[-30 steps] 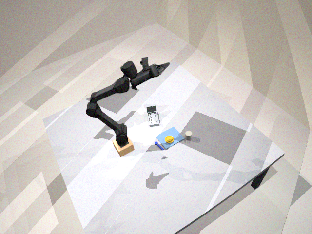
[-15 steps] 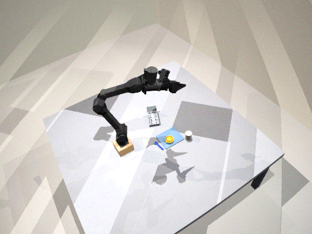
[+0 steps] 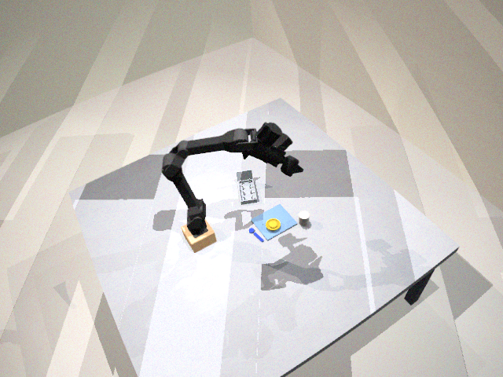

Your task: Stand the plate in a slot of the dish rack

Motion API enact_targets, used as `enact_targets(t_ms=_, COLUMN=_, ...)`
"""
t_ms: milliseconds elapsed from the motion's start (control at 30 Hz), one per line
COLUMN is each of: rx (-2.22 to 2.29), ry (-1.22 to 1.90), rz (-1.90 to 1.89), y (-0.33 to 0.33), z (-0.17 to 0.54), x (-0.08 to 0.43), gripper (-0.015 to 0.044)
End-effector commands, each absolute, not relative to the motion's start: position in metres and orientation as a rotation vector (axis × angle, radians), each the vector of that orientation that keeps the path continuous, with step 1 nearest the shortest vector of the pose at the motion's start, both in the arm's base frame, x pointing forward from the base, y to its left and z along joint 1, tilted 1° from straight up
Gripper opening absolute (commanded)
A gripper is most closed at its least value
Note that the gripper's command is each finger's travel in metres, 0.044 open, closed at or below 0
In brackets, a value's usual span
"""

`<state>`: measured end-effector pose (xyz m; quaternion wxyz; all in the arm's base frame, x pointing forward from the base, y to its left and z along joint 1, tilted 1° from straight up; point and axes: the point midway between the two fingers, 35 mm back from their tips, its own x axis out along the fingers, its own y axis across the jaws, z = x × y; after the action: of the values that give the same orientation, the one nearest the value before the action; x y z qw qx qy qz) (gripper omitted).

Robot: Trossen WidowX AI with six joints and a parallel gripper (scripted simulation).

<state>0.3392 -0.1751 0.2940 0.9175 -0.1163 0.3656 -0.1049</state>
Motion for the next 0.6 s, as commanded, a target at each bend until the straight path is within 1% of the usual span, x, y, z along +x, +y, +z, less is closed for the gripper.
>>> enact_targets(t_ms=0, rx=-0.185, ry=0.875, rz=-0.198, y=-0.174, z=0.266, x=0.335, gripper=0.04)
enact_targets(t_ms=567, rx=0.031, ry=1.408, rz=-0.102, y=-0.156, z=0.17, x=0.289, gripper=0.04)
